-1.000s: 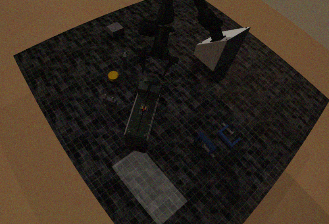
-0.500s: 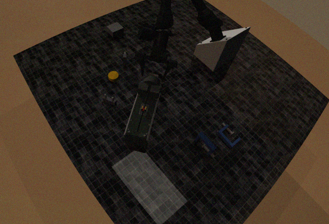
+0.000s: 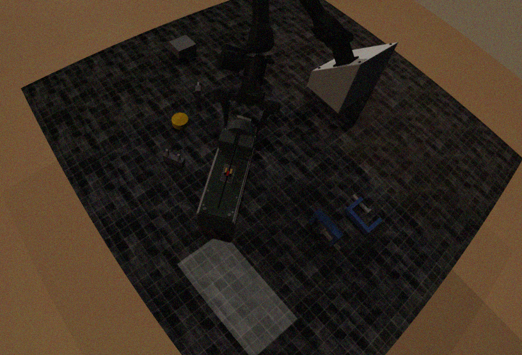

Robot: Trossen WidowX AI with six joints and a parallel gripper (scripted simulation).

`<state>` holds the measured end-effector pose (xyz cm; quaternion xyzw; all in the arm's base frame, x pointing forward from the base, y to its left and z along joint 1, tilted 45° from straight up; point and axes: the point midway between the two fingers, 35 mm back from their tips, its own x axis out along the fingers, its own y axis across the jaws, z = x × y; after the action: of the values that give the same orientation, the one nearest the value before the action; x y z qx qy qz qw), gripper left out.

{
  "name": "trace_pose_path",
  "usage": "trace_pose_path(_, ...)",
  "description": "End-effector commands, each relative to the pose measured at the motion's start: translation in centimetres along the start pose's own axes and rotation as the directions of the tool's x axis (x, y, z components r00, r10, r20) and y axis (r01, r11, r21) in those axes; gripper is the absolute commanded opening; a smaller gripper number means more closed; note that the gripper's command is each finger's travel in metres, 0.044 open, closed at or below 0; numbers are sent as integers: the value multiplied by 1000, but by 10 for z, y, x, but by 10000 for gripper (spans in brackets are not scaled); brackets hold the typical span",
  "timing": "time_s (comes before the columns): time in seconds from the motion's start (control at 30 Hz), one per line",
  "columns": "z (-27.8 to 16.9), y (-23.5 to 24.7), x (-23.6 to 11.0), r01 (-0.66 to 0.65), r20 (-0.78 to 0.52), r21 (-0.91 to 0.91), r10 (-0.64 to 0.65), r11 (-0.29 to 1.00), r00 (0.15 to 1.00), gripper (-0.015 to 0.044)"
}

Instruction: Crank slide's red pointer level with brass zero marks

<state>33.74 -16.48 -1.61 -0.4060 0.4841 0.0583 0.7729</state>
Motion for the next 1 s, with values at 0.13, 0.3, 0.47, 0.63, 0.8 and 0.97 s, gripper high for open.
trace_pose_path(0.13, -8, 1, 6, 0, 2, -5, 0, 1000, 1000, 440)
trace_pose_path(0.3, -8, 1, 6, 0, 2, -5, 0, 1000, 1000, 309)
trace_pose_path(0.47, -8, 1, 6, 0, 2, -5, 0, 1000, 1000, 177)
trace_pose_path(0.63, -8, 1, 6, 0, 2, -5, 0, 1000, 1000, 46)
trace_pose_path(0.8, -8, 1, 6, 0, 2, -5, 0, 1000, 1000, 0)
trace_pose_path(0.97, -8, 1, 7, 0, 2, -5, 0, 1000, 1000, 0)
